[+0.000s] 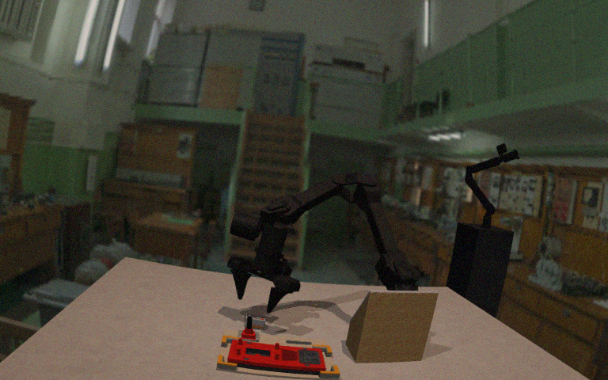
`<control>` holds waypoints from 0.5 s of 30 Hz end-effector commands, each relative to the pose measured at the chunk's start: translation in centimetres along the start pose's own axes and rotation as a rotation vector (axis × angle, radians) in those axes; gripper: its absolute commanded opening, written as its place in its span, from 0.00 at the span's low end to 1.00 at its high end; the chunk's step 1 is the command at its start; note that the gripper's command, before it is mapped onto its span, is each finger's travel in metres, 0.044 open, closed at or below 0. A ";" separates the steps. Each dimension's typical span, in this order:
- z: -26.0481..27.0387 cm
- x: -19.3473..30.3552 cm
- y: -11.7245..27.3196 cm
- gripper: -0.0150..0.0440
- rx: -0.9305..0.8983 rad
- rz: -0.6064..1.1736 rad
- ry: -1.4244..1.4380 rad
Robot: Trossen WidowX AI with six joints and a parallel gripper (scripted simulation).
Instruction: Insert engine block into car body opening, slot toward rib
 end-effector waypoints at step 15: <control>0.6 -0.7 1.9 1.00 0.058 -0.138 -0.559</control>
Point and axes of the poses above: the point midway between the two fingers, 35 mm back from their tips, its own y axis back along the fingers, its own z axis across the jaws, x = y × z, the point moved 2 cm from there along y, back along the fingers, and after that the axes turned 14 degrees about y, right-handed, at the moved point
